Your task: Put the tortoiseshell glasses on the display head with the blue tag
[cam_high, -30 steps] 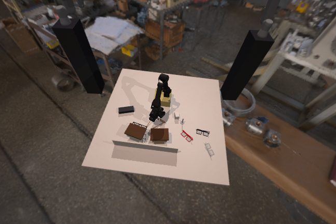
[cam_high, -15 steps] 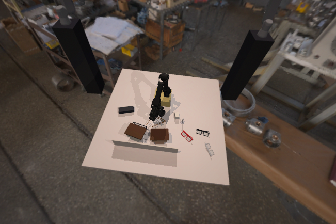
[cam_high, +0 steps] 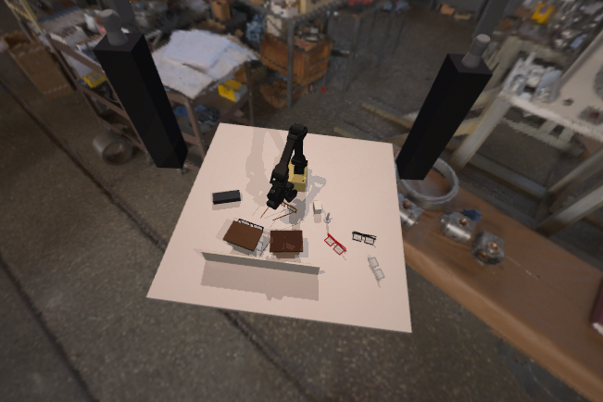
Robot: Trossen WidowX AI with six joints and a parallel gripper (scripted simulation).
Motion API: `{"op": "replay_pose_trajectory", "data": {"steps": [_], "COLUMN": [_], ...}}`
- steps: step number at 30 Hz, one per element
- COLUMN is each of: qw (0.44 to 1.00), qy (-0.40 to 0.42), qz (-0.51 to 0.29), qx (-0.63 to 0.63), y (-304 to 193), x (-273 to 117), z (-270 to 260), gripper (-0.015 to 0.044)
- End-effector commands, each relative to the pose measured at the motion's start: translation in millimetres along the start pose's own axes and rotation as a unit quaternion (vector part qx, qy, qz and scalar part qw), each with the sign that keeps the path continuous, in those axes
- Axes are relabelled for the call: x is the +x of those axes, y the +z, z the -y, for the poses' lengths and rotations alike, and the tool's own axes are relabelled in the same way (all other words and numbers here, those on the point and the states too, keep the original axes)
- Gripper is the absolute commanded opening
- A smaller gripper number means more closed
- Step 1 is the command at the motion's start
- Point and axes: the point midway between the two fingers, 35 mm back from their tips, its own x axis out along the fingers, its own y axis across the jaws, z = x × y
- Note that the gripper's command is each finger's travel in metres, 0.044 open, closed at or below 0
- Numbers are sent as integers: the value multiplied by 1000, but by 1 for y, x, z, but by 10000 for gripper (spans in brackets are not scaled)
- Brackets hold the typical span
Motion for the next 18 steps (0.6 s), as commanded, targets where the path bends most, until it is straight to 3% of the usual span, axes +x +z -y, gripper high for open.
{"op": "replay_pose_trajectory", "data": {"steps": [1, 18], "qw": [1000, 998], "qy": [-2, -1], "qz": [-1, 2], "qx": [3, 62], "y": [0, 69], "x": [-7, -7], "z": [1, -19], "gripper": [0, 0]}}
